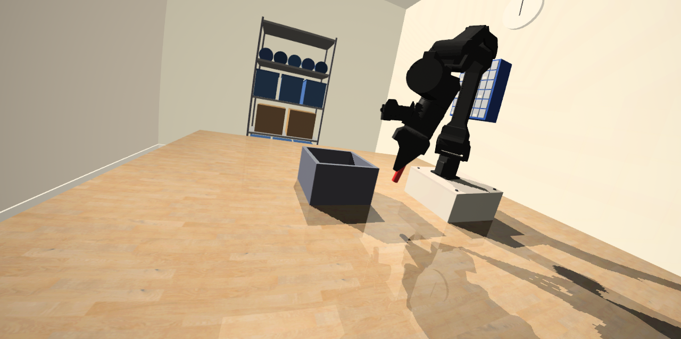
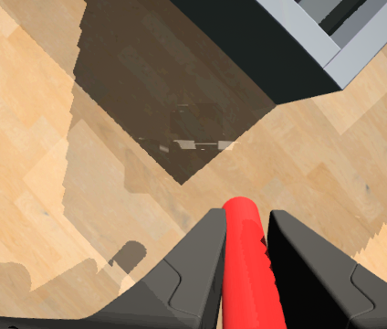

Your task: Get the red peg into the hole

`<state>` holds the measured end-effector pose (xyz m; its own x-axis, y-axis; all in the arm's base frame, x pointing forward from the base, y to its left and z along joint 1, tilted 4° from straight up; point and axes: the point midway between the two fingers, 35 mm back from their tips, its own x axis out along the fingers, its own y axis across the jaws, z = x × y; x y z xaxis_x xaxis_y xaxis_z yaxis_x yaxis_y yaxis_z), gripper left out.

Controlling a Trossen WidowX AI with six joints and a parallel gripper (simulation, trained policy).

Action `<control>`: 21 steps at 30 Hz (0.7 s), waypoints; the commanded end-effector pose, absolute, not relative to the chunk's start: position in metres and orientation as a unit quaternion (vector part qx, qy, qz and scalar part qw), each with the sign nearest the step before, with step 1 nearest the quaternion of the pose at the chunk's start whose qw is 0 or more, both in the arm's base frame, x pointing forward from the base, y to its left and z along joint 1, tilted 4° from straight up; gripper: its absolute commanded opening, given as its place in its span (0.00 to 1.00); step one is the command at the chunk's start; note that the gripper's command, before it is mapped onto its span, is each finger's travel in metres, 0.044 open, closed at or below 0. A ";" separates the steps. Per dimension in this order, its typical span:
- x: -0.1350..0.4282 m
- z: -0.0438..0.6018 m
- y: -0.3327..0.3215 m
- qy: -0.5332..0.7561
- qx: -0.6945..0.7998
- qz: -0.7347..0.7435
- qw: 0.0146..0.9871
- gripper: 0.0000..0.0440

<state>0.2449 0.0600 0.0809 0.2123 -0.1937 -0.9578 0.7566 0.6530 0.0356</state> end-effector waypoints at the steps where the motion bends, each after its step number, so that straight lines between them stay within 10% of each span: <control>1: 0.255 0.095 0.051 0.527 0.260 -0.325 0.741 0.00; 21: 0.299 0.110 -0.021 0.497 0.294 -0.366 0.730 0.00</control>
